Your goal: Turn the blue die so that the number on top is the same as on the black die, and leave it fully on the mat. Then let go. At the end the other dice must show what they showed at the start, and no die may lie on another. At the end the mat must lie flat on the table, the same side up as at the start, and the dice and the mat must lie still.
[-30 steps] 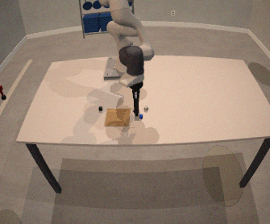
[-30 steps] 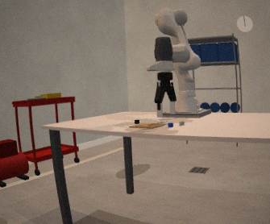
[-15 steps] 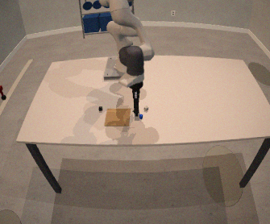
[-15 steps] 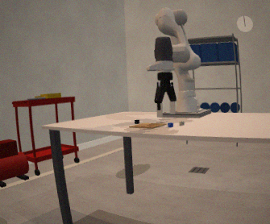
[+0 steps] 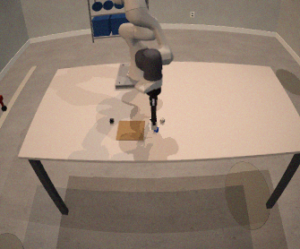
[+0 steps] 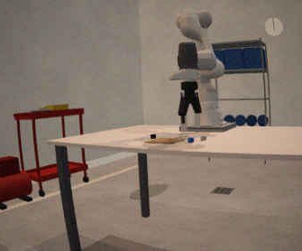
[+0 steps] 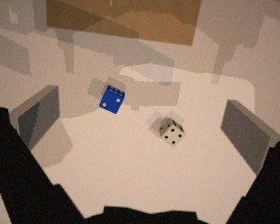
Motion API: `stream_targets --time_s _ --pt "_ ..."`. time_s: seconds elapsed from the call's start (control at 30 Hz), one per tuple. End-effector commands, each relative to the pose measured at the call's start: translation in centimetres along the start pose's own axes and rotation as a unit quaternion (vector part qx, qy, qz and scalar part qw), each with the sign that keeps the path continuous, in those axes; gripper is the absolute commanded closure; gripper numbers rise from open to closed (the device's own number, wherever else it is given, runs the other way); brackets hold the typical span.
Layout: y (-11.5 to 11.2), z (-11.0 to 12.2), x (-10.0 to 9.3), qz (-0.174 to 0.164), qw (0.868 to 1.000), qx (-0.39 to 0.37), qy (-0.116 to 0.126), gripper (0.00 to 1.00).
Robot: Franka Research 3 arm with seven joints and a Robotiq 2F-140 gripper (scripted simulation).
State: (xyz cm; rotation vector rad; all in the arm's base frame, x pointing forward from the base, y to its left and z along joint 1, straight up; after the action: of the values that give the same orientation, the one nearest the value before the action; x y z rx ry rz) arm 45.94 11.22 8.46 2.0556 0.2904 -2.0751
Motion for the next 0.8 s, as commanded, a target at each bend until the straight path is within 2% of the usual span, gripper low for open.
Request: stream_targets --time_s 0.0,0.2,0.77 --pt "-1.4 1.2 -0.1 -0.002 1.000 0.005 0.005 0.00" --pt "-2.9 3.0 -0.1 -0.002 1.000 0.005 0.005 0.00" --pt "-3.1 3.3 -0.1 -0.002 1.000 0.005 0.005 0.00"
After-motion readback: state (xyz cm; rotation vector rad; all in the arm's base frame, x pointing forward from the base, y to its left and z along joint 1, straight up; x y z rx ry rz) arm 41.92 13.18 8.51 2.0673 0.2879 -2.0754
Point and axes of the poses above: the point where the finger pads meet when closed, its own x axis out along the fingers, its own z axis across the jaws, y = z × x, the point moved 5 cm from there along -x, back along the fingers, and after that the axes turned 13 degrees about -x, right-handed, at the moved point
